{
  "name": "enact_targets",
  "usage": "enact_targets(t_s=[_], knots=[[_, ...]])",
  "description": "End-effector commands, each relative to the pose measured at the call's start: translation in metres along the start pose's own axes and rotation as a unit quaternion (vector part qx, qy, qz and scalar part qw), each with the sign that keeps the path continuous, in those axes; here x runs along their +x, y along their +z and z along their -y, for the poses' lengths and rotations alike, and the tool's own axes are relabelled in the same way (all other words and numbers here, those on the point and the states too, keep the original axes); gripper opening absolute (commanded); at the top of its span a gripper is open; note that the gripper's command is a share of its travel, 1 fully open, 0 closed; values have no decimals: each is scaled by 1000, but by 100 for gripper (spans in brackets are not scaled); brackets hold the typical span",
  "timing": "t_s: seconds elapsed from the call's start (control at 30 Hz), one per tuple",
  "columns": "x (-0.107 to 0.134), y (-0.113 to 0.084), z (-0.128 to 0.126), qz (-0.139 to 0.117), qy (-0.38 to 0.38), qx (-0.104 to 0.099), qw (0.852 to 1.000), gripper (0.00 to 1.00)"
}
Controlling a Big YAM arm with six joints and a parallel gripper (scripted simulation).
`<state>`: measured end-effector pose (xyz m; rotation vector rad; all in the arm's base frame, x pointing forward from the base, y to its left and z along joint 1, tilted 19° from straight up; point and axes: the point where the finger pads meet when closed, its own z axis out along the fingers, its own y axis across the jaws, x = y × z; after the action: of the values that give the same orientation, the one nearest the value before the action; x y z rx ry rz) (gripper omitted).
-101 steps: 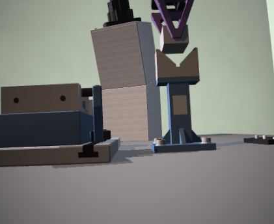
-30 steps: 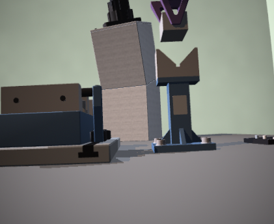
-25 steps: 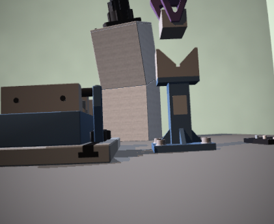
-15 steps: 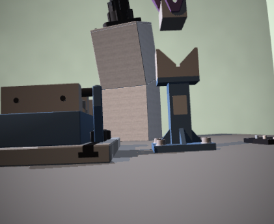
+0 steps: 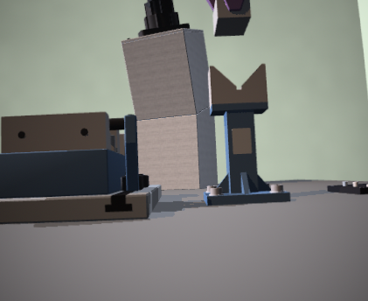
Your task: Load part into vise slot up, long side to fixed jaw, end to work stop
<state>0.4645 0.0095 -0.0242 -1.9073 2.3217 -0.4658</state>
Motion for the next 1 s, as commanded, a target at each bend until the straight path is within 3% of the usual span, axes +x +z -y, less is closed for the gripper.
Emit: enact_targets(t_s=[0.0, 0.63, 0.97], knots=[[-8, -17, 10, 5, 1, 17, 1000, 0], [7, -19, 28, 6, 38, 25, 999, 0], [25, -18, 38, 8, 109, 23, 994, 0]])
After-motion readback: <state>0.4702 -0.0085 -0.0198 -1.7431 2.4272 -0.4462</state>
